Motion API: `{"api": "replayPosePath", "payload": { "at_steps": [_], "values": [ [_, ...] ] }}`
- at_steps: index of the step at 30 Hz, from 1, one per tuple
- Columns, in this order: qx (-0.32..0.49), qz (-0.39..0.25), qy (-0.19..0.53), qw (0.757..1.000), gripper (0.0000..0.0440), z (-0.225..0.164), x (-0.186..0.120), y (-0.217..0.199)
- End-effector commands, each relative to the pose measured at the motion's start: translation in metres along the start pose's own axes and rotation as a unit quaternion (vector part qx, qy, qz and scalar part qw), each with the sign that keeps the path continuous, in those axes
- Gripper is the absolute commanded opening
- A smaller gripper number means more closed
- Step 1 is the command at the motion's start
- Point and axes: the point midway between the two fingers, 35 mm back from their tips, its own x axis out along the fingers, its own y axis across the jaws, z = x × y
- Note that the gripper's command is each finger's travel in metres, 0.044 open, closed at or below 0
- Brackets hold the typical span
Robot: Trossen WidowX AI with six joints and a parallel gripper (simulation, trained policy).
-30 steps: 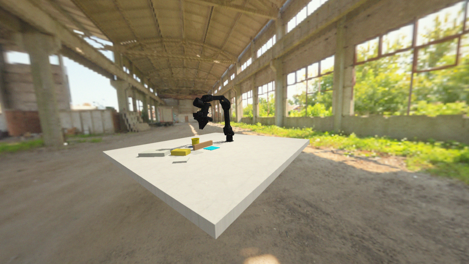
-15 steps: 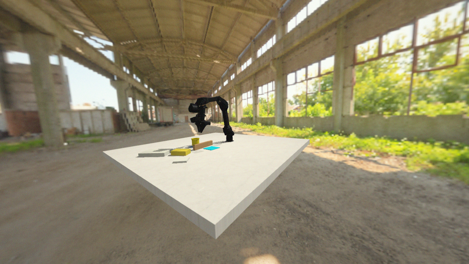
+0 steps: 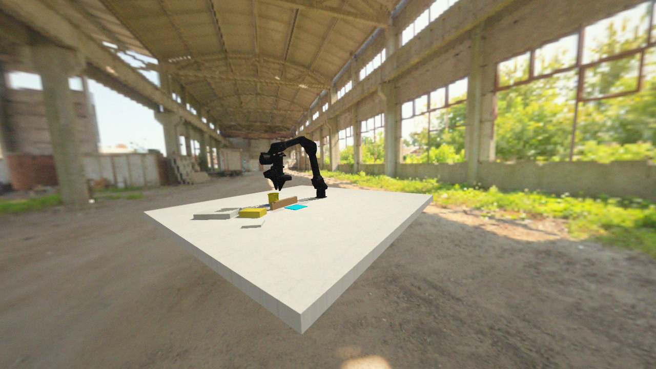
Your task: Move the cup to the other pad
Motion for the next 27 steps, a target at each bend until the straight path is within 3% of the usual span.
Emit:
{"api": "replayPosePath", "payload": {
  "at_steps": [1, 16, 23, 27],
  "values": [
    [-0.009, -0.002, 0.017, 1.0, 0.0157, -0.004, 0.016, -0.005],
    [-0.061, 0.011, 0.042, 0.997, 0.0173, -0.009, 0.075, -0.012],
    [-0.106, 0.014, 0.043, 0.993, 0.0011, -0.011, 0.081, -0.014],
    [-0.123, 0.017, 0.042, 0.991, 0.0011, -0.011, 0.076, -0.014]
  ]
}}
